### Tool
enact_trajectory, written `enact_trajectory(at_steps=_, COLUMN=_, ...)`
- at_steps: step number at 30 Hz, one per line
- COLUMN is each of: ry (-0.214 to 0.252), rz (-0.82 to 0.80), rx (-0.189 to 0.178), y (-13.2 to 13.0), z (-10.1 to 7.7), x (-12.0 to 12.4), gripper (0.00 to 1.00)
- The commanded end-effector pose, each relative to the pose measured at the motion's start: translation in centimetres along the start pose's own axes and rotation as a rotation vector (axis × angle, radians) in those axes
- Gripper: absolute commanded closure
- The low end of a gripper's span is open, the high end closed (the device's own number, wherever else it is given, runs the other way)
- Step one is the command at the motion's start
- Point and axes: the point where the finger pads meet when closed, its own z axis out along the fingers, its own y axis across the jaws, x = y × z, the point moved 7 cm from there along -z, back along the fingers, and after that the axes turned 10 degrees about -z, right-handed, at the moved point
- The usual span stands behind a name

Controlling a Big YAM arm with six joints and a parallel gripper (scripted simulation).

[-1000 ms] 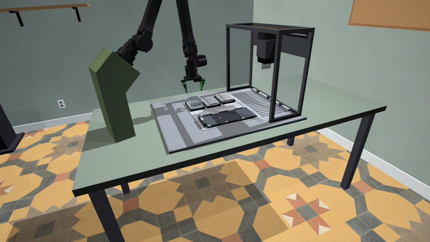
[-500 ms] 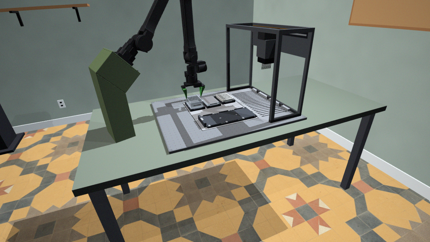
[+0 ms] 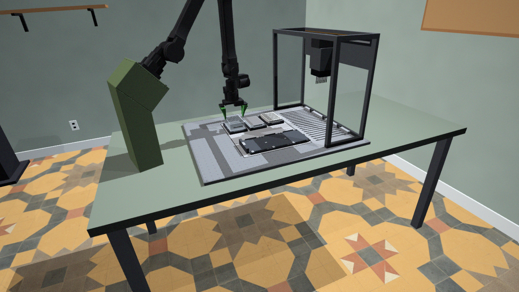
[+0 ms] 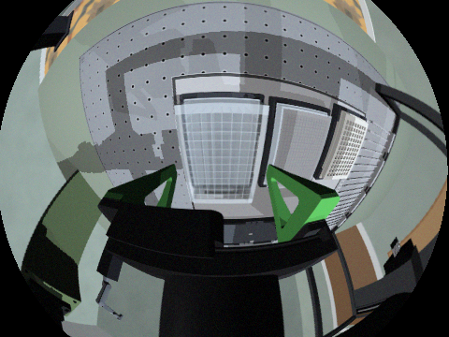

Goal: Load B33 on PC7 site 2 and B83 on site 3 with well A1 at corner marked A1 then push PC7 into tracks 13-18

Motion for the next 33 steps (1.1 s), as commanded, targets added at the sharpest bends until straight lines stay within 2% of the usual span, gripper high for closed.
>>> enact_trajectory(at_steps=1, ry=-0.006, rz=-0.002, rx=0.014, y=-0.5, z=-0.3, x=-0.1, gripper=0.0)
enact_trajectory(at_steps=4, ry=-0.005, rz=-0.007, rx=0.014, y=-0.6, z=0.5, x=0.0, gripper=0.0)
enact_trajectory(at_steps=33, ry=-0.006, rz=-0.007, rx=0.012, y=-0.4, z=3.0, x=-0.1, gripper=0.0)
